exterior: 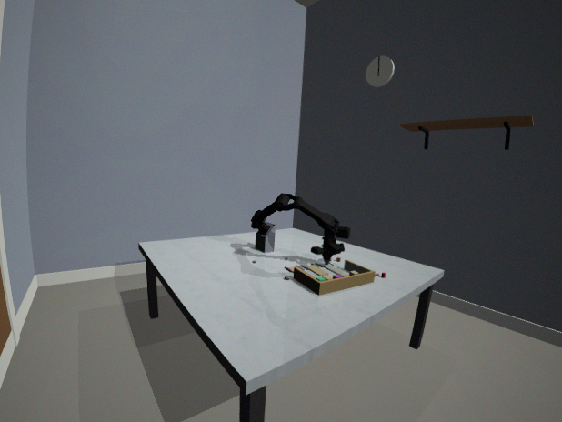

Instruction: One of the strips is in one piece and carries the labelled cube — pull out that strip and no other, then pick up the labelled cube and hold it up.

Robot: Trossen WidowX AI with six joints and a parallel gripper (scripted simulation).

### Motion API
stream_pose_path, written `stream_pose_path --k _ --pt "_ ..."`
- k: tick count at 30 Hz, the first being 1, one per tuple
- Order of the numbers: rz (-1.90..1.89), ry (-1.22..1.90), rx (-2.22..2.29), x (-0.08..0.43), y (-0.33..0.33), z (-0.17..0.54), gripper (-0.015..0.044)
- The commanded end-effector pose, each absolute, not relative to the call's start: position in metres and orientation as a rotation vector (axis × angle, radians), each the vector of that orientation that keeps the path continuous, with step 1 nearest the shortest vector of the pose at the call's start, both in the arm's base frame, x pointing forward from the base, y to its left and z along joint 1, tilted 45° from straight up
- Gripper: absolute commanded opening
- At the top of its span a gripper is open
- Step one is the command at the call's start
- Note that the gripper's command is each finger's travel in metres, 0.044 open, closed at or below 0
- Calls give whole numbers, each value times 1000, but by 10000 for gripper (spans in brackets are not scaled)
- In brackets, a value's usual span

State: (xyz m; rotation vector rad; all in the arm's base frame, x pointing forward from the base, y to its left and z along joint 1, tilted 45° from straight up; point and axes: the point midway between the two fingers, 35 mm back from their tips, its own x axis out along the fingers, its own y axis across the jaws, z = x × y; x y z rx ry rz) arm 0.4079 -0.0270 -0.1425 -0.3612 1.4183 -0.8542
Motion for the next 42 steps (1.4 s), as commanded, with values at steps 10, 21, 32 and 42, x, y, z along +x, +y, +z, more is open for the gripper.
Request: stream_pose_path --k 10,21,32,42 --pt "-860 1420 -363 409 -32 -145 0" --pt "-860 1420 -363 408 -32 -146 0" --pt "-860 1421 -363 392 -27 -150 0" --pt "-860 1421 -363 378 -24 -153 0"
